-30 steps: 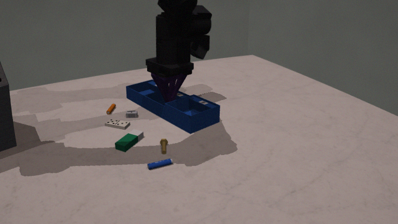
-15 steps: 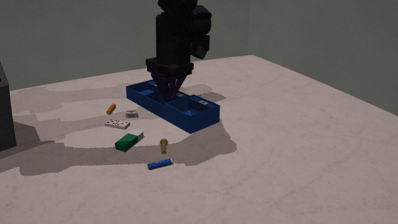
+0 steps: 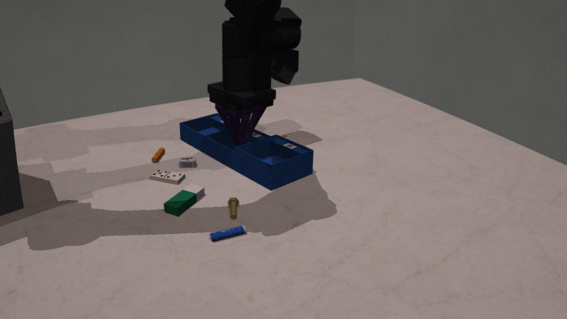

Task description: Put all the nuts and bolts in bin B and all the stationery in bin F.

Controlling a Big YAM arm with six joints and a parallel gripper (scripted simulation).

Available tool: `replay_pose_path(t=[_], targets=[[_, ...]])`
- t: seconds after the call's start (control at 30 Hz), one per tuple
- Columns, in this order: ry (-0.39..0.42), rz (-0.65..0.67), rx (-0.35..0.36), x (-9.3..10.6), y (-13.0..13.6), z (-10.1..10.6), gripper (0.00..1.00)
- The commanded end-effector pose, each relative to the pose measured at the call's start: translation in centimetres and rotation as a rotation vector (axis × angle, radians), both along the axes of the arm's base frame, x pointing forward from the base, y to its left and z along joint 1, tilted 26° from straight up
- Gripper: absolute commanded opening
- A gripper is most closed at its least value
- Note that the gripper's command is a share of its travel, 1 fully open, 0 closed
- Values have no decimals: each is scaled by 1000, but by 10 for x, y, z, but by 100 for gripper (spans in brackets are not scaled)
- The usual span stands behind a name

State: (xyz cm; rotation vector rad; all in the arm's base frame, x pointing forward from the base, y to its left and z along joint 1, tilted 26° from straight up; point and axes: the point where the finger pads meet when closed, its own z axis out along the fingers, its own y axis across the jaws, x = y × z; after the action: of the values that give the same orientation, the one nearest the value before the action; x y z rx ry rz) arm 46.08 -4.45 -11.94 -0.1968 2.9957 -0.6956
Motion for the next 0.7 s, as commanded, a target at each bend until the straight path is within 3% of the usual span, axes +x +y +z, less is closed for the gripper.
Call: replay_pose_path(t=[0.0, 0.2, 0.27, 0.47, 0.67], targets=[[-26, 8, 2, 14, 5, 8, 8], [-16, 18, 3, 17, 12, 6, 8], [-55, 15, 6, 25, 15, 24, 8], [-51, -11, 5, 22, 5, 28, 8], [-49, 14, 6, 20, 21, 35, 8]])
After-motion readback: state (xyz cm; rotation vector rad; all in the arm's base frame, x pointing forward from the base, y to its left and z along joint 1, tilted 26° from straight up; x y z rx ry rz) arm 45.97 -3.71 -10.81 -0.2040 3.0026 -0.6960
